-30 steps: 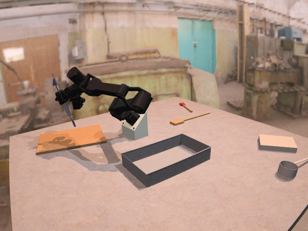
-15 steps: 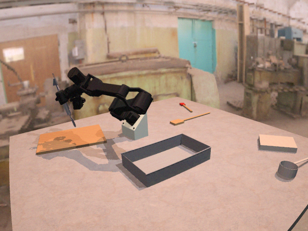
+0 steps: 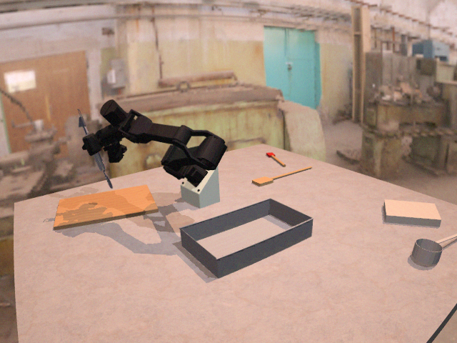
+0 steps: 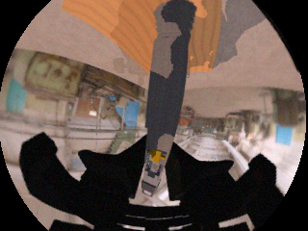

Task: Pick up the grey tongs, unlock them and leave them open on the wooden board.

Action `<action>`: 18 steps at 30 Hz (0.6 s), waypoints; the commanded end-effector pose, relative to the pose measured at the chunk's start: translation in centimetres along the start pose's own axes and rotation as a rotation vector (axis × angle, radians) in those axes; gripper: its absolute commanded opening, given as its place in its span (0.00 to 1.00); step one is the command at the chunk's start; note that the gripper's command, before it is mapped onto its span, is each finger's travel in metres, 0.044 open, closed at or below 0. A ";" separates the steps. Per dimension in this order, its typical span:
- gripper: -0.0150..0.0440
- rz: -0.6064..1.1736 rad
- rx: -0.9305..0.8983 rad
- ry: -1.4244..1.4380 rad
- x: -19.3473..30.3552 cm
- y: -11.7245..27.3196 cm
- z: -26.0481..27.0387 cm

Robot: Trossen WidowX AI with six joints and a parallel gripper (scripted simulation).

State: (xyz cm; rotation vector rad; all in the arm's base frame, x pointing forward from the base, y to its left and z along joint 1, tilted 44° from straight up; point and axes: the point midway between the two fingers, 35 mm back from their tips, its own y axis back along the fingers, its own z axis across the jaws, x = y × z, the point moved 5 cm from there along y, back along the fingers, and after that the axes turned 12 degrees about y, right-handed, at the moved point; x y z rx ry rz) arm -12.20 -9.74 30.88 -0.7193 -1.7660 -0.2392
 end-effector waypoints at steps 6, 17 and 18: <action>0.00 -0.023 -0.005 -0.012 0.1 -0.3 0.1; 0.00 -0.196 -0.022 -0.032 0.1 -2.1 0.3; 0.00 -0.213 -0.023 -0.033 0.0 -2.3 0.4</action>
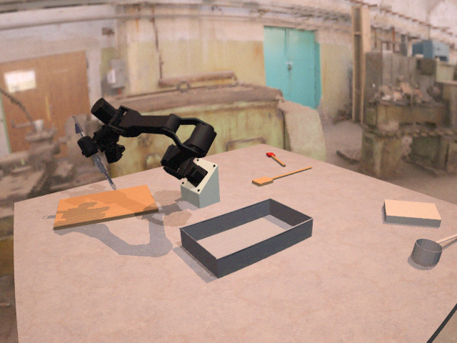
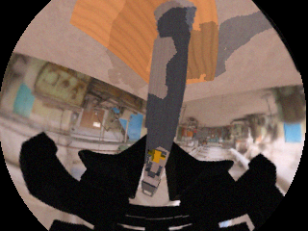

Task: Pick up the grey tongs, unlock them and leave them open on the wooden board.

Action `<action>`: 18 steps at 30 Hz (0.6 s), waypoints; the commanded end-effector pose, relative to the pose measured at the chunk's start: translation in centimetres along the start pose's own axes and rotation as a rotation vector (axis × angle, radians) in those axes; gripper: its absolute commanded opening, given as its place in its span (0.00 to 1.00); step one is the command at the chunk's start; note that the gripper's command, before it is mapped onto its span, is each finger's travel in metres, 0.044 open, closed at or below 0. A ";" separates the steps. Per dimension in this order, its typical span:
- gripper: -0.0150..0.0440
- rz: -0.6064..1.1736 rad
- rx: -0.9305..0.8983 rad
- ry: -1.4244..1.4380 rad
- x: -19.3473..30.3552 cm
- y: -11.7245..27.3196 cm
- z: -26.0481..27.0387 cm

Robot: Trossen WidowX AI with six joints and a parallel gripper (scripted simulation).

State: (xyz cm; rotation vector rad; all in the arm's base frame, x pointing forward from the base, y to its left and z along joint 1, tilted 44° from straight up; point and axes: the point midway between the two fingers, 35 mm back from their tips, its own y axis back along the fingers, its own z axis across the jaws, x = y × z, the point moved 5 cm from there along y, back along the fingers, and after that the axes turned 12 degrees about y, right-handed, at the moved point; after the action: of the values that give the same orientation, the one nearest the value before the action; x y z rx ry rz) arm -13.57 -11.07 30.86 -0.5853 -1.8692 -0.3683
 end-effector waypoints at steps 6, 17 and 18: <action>0.00 -0.141 -0.003 -0.003 0.4 -1.4 -0.1; 0.00 -0.339 0.010 -0.007 0.1 -3.2 -0.1; 0.00 -0.357 0.012 -0.006 0.1 -3.4 -0.2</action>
State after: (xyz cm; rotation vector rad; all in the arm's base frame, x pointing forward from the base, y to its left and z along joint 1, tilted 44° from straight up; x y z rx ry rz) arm -15.13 -13.59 30.81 -0.2828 -1.9811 -0.5671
